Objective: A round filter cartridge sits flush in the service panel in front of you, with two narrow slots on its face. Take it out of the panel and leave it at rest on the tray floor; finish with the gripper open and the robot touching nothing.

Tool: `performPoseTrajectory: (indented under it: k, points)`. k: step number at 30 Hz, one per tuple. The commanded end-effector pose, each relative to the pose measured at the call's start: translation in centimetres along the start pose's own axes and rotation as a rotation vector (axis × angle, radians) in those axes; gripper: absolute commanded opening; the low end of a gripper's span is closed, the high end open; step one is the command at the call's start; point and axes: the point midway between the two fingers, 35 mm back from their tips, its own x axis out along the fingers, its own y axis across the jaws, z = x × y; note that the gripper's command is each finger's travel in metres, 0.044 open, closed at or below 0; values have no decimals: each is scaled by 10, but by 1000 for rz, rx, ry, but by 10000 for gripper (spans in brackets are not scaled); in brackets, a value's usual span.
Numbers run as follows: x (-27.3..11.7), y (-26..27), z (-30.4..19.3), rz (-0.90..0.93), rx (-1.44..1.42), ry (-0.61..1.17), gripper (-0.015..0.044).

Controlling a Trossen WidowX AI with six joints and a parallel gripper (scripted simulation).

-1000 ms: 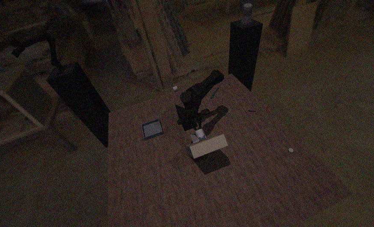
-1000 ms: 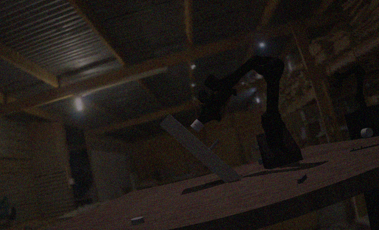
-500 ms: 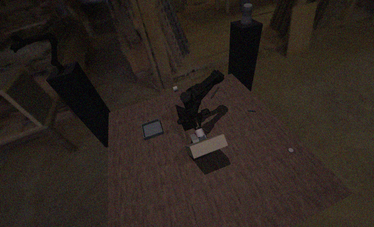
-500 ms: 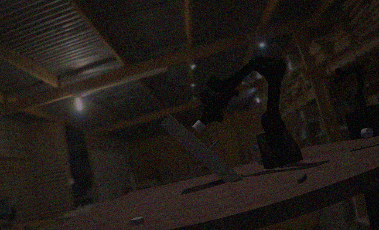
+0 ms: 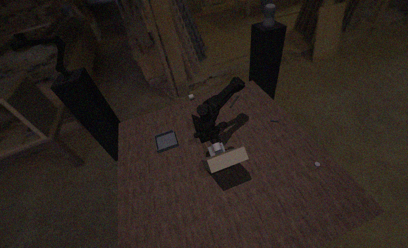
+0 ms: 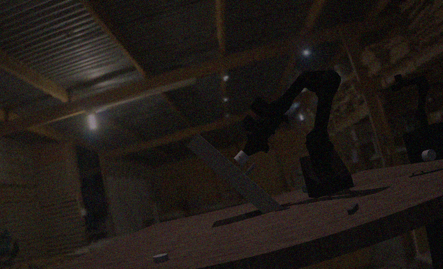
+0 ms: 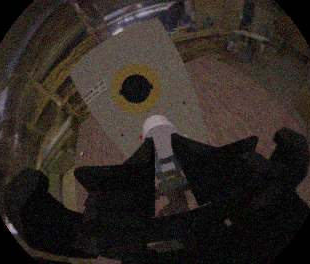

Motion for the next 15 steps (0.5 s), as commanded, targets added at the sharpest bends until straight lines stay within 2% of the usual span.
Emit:
performPoseTrajectory:
  k: [1,2,6,15]
  points:
    - [1,-2,-11,2,-6,-5,0]
    - [1,-3,-11,2,-6,-5,0]
    - [1,-2,-6,0,2,1,105]
    - [1,-2,-6,0,2,1,111]
